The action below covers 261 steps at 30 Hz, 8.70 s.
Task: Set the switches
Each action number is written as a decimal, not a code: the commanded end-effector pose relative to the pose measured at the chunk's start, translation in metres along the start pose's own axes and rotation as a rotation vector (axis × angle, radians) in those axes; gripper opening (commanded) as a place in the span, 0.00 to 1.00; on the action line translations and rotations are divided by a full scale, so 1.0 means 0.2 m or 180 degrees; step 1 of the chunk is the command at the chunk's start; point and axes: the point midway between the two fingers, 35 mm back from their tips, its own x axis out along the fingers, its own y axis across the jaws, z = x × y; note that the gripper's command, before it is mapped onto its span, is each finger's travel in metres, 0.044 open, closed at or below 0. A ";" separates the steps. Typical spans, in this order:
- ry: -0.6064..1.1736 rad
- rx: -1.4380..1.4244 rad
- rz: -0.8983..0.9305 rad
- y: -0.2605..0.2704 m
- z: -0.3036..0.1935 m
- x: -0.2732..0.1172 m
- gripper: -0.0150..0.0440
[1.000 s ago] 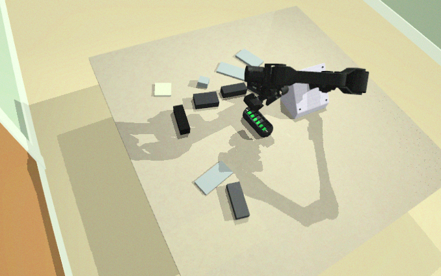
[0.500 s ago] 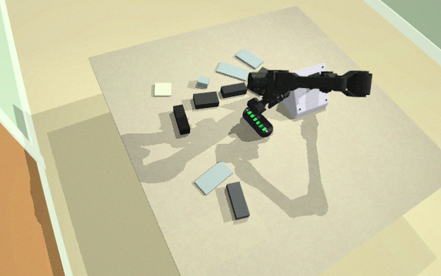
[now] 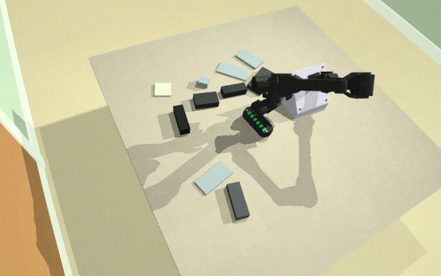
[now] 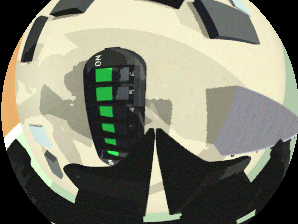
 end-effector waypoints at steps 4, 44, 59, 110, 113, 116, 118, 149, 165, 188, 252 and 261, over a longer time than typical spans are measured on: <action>0.0015 0.0030 -0.0004 -0.01 0.00 0.01 0.25; -0.0003 0.0007 -0.0011 -0.01 0.00 -0.25 0.25; 0.0011 0.0033 -0.0009 -0.01 0.00 -0.24 0.48; -0.0007 0.0034 0.0931 -0.08 0.26 0.09 0.25; -0.0008 0.0035 0.0930 -0.08 0.26 0.11 0.25; -0.0009 0.0035 0.0930 -0.08 0.26 0.14 0.25; -0.0009 0.0035 0.0930 -0.08 0.26 0.15 0.25; 0.0007 0.0036 0.0937 -0.07 0.25 0.29 0.25; 0.0007 0.0036 0.0938 -0.04 0.25 0.29 0.25; 0.0006 0.0034 0.0939 0.03 0.25 0.29 0.25; 0.0140 -0.0885 0.0963 0.20 0.31 0.02 0.25; 0.0180 -0.1204 0.0932 0.20 0.32 0.02 0.25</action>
